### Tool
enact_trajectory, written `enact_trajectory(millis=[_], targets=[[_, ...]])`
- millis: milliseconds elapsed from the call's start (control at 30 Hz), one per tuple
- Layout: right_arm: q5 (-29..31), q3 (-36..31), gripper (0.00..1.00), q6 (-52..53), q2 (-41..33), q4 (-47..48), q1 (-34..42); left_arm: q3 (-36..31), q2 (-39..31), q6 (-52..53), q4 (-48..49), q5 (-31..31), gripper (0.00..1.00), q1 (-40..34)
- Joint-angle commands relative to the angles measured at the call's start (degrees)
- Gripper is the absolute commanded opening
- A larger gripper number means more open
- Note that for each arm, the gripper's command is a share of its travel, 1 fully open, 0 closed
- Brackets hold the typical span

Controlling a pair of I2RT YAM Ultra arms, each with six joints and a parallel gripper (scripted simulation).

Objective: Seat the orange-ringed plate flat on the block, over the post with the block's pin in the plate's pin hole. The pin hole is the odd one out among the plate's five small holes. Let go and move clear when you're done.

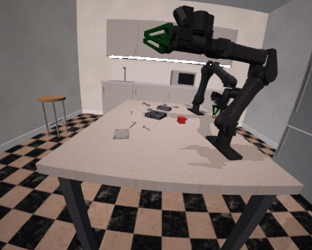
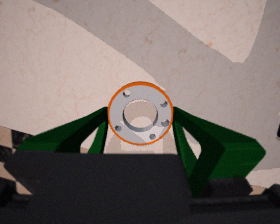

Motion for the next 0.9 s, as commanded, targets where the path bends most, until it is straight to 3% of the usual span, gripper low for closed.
enact_trajectory(millis=[0,400,467,867], targets=[[1.1,2.7,0.00,-0.3,-2.5,-2.8,-0.5,2.0,-0.5,0.4,0.9,-0.3,0.77,-0.2],[1.1,4.2,0.00,-0.3,-3.1,-4.0,-0.7,2.0,-0.5,0.4,0.9,-0.3,0.77,-0.2],[1.6,4.6,0.00,-2.4,0.3,-1.9,-3.3,2.0,-0.5,0.4,0.9,-0.3,0.77,-0.2],[-1.2,8.8,0.00,-19.0,3.5,1.6,-23.7,2.0,-0.5,0.4,0.9,-0.3,0.77,-0.2]])
